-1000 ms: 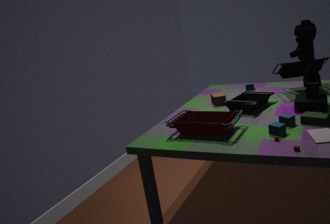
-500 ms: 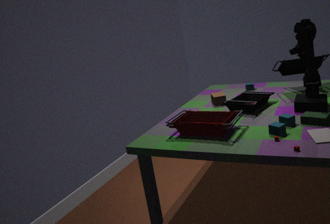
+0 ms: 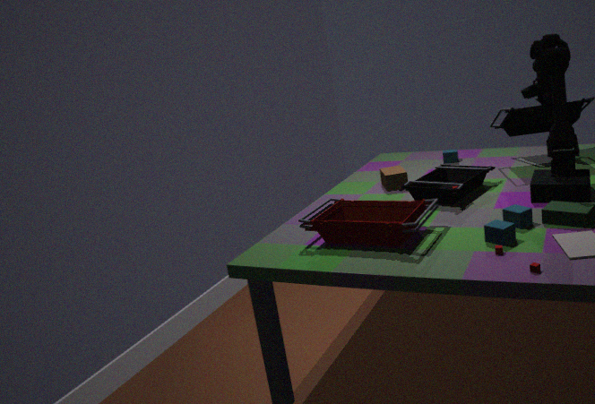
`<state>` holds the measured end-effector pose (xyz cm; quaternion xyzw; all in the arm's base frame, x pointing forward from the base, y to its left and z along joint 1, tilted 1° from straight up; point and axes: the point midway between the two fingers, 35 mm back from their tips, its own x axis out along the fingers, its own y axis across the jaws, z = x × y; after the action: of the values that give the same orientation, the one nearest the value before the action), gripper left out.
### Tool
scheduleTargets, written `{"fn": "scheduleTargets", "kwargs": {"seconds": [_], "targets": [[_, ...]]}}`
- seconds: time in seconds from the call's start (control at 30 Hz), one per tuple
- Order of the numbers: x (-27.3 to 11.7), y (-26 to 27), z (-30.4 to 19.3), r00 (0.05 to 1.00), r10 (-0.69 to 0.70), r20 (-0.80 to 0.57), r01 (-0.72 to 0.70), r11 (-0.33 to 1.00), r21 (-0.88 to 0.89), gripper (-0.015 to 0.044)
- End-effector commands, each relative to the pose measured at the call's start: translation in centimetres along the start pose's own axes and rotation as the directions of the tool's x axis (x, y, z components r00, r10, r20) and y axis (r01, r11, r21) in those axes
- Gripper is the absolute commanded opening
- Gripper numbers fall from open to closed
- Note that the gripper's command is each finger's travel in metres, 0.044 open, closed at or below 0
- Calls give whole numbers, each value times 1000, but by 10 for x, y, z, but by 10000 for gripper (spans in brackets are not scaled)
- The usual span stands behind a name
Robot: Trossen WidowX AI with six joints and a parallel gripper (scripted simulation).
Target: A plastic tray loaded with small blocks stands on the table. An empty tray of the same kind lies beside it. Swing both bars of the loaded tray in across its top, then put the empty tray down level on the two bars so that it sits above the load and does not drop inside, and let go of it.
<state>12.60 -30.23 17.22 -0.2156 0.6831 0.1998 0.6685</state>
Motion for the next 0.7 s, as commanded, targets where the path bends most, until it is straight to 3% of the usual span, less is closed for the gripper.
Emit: {"fn": "scheduleTargets", "kwargs": {"seconds": [0.0,0.67], "targets": [[-4,-4,5,1000,-16,-3,16,1000,-8,0],[-4,-9,84,1000,-18,8,19,986,-164,0]]}}
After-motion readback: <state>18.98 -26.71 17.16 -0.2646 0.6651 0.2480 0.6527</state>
